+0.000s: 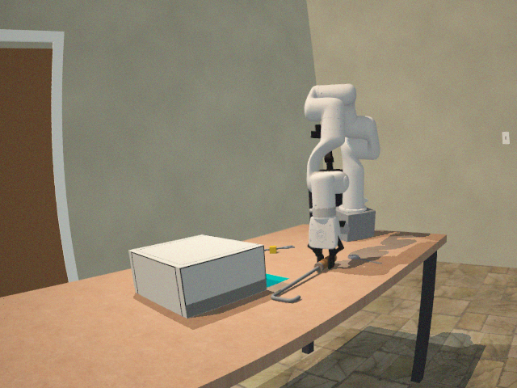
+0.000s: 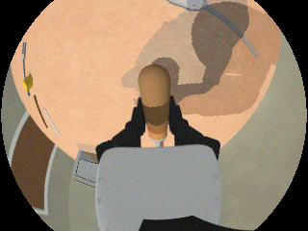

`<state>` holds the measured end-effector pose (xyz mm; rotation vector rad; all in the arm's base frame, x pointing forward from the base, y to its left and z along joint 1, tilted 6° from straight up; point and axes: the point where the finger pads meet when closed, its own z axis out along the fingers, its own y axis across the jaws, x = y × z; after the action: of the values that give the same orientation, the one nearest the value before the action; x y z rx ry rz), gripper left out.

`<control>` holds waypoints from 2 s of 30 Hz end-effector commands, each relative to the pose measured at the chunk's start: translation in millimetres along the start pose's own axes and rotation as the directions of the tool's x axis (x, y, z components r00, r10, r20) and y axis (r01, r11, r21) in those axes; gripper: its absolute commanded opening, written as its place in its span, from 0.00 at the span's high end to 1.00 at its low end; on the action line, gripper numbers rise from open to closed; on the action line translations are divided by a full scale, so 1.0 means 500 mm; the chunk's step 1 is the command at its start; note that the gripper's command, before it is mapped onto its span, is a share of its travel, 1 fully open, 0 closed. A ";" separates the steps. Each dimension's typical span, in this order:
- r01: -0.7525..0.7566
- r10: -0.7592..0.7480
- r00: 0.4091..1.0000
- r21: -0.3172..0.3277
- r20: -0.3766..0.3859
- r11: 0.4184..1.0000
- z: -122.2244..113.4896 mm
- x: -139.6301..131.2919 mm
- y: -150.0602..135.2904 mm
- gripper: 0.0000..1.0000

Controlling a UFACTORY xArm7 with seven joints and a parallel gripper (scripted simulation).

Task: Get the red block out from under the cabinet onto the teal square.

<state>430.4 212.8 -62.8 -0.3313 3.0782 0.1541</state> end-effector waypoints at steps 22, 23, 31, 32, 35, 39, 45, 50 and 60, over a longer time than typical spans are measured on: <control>-0.003 0.003 1.000 -0.001 0.005 1.000 -0.003 0.001 -0.011 1.00; -0.004 0.004 1.000 -0.001 0.005 1.000 -0.003 0.002 -0.013 1.00; -0.009 0.009 1.000 -0.001 0.005 1.000 -0.003 0.011 -0.031 1.00; -0.010 0.010 1.000 -0.001 0.005 1.000 -0.003 0.013 -0.034 1.00; -0.013 0.013 1.000 -0.001 0.005 1.000 -0.003 0.017 -0.044 1.00; -0.015 0.015 1.000 -0.001 0.005 1.000 -0.003 0.021 -0.050 1.00; -0.021 0.021 1.000 -0.001 0.005 1.000 -0.003 0.032 -0.074 1.00; -0.028 0.028 1.000 -0.001 0.005 1.000 -0.003 0.043 -0.096 1.00; -0.039 0.039 0.999 -0.001 0.005 0.999 -0.003 0.063 -0.135 1.00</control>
<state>415.7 152.4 -68.8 -0.2865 3.0807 0.1571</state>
